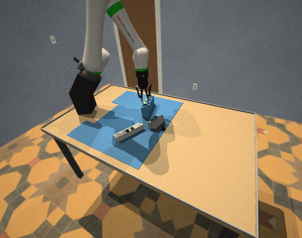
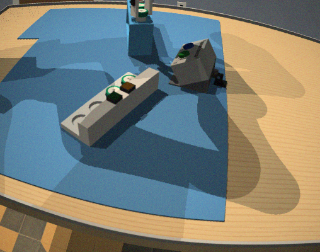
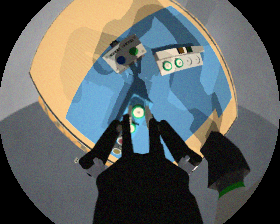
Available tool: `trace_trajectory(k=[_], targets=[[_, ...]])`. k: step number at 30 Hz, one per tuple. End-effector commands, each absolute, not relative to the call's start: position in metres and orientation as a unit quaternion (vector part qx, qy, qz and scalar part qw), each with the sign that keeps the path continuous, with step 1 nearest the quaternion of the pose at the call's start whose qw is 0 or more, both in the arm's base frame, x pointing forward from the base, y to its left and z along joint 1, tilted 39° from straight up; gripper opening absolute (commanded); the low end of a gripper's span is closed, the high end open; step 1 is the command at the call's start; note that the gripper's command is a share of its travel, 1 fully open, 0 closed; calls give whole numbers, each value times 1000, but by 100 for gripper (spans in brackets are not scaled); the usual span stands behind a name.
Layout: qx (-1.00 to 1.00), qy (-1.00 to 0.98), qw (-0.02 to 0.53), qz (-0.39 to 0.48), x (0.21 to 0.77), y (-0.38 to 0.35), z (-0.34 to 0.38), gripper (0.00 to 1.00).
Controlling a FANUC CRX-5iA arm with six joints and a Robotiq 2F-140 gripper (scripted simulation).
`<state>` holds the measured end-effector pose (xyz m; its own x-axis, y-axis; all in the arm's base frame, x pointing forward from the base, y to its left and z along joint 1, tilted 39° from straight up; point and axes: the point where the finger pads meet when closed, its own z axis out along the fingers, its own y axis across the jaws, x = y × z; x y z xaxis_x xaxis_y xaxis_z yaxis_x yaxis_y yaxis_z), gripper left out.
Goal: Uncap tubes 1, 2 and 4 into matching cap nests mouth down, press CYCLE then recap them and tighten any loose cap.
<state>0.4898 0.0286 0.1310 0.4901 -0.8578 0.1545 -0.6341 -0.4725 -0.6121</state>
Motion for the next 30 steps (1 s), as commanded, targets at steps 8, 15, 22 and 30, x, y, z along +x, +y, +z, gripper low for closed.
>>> trace_trajectory(k=[8, 15, 22, 30], targets=[[-846, 415, 253, -219, 490, 27, 131, 35], [-846, 415, 253, -219, 490, 27, 131, 35], [-767, 548, 285, -175, 490, 27, 131, 35], [-664, 669, 311, -124, 490, 27, 131, 35]])
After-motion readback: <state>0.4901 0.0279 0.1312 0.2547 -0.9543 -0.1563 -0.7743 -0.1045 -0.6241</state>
